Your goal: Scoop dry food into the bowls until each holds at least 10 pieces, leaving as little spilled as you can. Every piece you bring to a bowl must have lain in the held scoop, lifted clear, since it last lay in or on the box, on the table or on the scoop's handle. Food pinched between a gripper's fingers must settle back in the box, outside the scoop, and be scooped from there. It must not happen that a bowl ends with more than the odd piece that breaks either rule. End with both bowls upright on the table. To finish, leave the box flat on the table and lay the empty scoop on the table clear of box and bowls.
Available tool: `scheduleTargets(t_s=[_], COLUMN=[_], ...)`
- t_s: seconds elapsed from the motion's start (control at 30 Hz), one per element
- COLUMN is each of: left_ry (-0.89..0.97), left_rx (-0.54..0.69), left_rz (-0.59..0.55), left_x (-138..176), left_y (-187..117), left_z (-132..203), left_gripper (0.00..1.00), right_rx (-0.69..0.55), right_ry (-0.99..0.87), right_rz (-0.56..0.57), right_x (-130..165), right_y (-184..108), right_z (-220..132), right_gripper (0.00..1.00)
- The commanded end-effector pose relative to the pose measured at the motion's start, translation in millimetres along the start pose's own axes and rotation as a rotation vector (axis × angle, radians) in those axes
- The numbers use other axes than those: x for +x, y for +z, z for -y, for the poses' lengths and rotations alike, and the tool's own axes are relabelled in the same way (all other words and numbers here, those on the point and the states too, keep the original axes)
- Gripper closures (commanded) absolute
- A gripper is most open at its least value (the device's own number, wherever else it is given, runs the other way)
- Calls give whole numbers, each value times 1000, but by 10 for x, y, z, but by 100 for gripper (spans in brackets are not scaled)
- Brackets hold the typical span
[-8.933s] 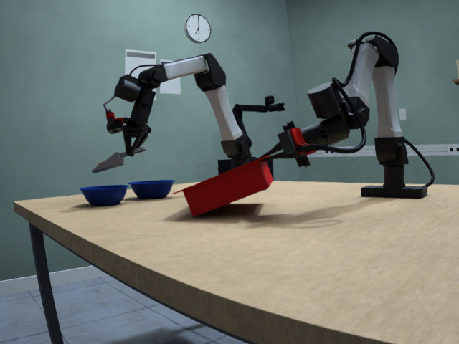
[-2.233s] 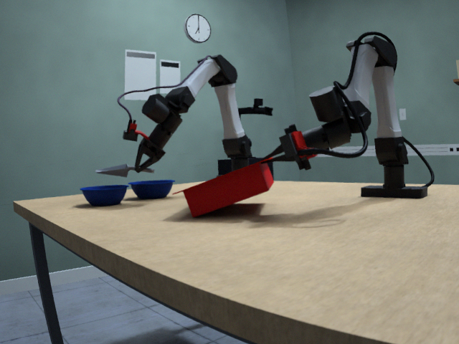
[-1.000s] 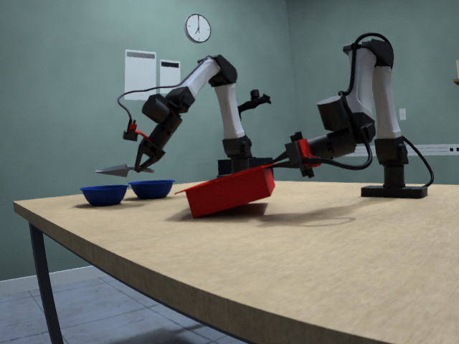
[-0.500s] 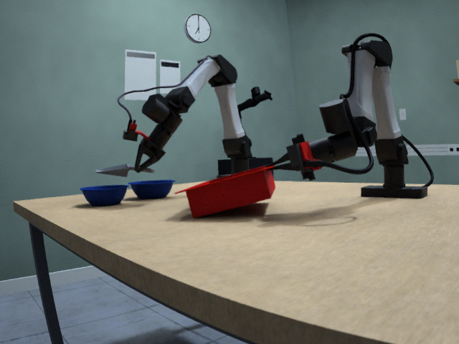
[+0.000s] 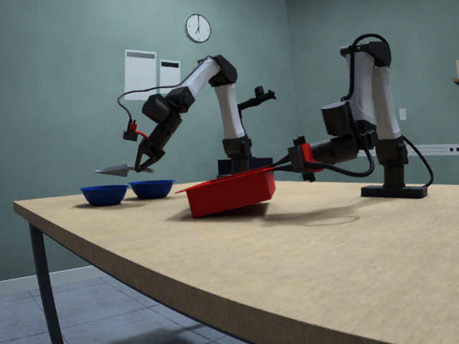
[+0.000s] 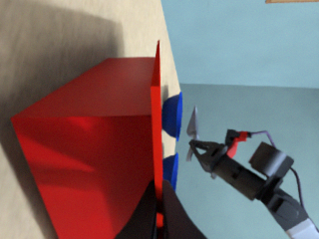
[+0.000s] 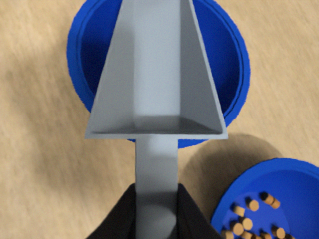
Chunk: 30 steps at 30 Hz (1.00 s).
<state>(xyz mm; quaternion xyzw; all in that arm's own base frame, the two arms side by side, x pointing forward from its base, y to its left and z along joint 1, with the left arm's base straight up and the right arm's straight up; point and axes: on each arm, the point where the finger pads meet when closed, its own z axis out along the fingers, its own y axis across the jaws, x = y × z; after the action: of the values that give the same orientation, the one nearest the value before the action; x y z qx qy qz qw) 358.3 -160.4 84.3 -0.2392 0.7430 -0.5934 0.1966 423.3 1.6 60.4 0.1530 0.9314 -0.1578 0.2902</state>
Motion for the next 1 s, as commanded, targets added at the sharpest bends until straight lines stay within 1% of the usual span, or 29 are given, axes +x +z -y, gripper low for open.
scheduleTargets(t_s=[0.0,0.1,0.47,0.53,0.57,0.67,0.73,0.87,0.9,0.93,0.97], left_ry=[58,77,56,55,20,43,22,38,47,31,43], left_rx=[29,50,50,49,19,42,24,39,45,32,43], left_rz=[14,6,-5,-6,-5,6,1,6,-1,0,3], left_x=[-7,-41,-6,2,25,-39,4,-41,6,20,-20], left_y=[-7,23,21,21,-11,-6,-27,-8,-16,-34,-12], left_z=[88,178,167,161,-5,80,-29,23,55,-22,27], left_gripper=[73,73,73,73,73,73,73,73,73,73,73], right_rx=[3,3,3,3,3,3,3,3,3,3,4], right_ry=[27,27,27,27,27,27,27,27,27,27,27], right_rz=[45,45,45,45,45,45,45,45,45,45,45], right_x=[-154,-154,-154,-154,-154,-154,-154,-154,-154,-154,-154], right_y=[-26,-26,-26,-26,-26,-26,-26,-26,-26,-26,-26], right_z=[33,33,33,33,33,33,33,33,33,33,33], right_gripper=[100,100,100,100,100,100,100,100,100,100,100])
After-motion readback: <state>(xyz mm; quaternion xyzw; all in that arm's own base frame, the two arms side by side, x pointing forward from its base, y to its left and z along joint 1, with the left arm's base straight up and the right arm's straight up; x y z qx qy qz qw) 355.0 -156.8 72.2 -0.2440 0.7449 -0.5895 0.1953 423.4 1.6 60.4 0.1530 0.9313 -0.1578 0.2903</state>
